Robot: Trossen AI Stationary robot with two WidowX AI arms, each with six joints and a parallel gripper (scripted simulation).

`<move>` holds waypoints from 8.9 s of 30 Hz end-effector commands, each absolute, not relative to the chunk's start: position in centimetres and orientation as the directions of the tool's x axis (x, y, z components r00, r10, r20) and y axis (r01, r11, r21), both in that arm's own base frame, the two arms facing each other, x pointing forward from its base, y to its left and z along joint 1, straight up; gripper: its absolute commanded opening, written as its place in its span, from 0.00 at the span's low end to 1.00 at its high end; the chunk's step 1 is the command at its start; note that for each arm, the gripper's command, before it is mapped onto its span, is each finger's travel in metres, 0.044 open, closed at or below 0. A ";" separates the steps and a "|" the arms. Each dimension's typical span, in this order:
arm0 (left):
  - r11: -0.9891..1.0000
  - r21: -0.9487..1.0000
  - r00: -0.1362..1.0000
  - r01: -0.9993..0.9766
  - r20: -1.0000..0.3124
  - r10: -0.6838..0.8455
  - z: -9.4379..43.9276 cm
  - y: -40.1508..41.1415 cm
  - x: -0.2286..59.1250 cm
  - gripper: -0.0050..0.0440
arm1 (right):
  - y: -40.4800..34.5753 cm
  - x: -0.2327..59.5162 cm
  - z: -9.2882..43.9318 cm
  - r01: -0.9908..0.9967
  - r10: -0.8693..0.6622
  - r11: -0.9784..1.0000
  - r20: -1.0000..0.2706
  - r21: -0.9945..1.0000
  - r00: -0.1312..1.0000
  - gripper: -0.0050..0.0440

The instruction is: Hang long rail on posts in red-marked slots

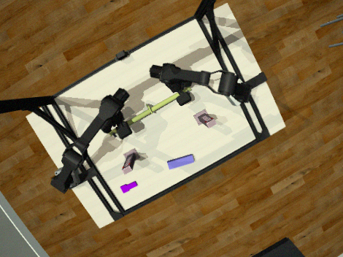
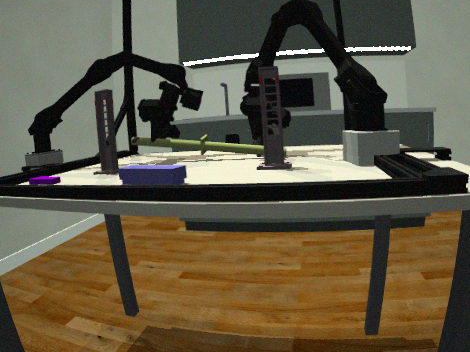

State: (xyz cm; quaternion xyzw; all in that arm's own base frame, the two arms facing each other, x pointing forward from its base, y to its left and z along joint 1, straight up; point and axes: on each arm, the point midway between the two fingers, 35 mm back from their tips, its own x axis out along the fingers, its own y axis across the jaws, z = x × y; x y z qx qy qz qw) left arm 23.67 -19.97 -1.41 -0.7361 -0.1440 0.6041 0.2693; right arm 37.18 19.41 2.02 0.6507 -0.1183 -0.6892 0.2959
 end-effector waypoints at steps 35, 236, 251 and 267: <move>-0.828 -0.550 0.221 -0.114 -0.826 0.518 2.1 -23.1 22.4 1.00 | 19.4 37.3 2.1 0.250 -0.564 -0.796 -0.826 0.552 0.027 0.10; -0.977 0.006 -0.094 -0.215 -0.995 0.014 1.8 -18.6 24.2 0.10 | 19.2 37.4 -1.7 0.128 -0.516 -0.828 -0.831 0.546 0.209 1.00; -0.977 0.006 -0.094 -0.215 -0.995 0.014 1.8 -18.6 24.2 0.10 | 19.2 37.4 -1.7 0.128 -0.516 -0.828 -0.831 0.546 0.209 1.00; -0.977 0.006 -0.094 -0.215 -0.995 0.014 1.8 -18.6 24.2 0.10 | 19.2 37.4 -1.7 0.128 -0.516 -0.828 -0.831 0.546 0.209 1.00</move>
